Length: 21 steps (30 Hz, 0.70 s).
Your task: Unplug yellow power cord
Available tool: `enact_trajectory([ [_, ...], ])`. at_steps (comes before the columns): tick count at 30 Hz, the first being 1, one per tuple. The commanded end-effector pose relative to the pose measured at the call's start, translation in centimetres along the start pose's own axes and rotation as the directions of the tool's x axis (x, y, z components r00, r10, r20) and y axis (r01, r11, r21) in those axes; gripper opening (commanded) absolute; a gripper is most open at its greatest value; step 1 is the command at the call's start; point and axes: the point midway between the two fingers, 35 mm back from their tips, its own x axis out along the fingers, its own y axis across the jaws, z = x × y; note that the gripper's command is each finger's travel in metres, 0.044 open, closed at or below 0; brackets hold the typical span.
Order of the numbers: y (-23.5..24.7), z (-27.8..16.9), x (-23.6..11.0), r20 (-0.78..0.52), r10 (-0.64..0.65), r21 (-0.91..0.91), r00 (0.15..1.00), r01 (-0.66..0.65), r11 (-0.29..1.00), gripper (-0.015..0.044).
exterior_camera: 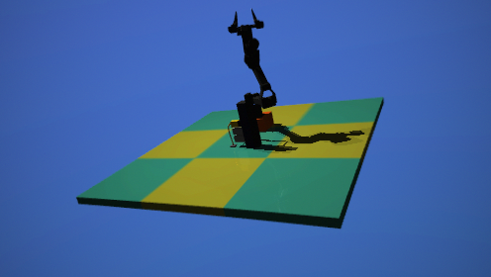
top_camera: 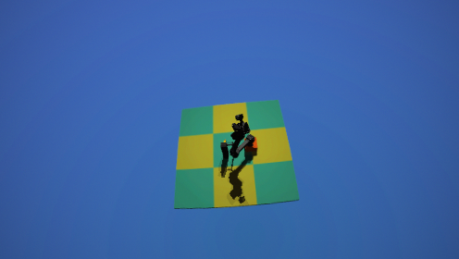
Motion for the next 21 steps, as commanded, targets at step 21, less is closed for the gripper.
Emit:
enact_trajectory([
  [21, 18.7, -17.4, -2.6, -0.382, 0.717, 0.855, 0.583, -0.071, 0.514, 0.0160],
])
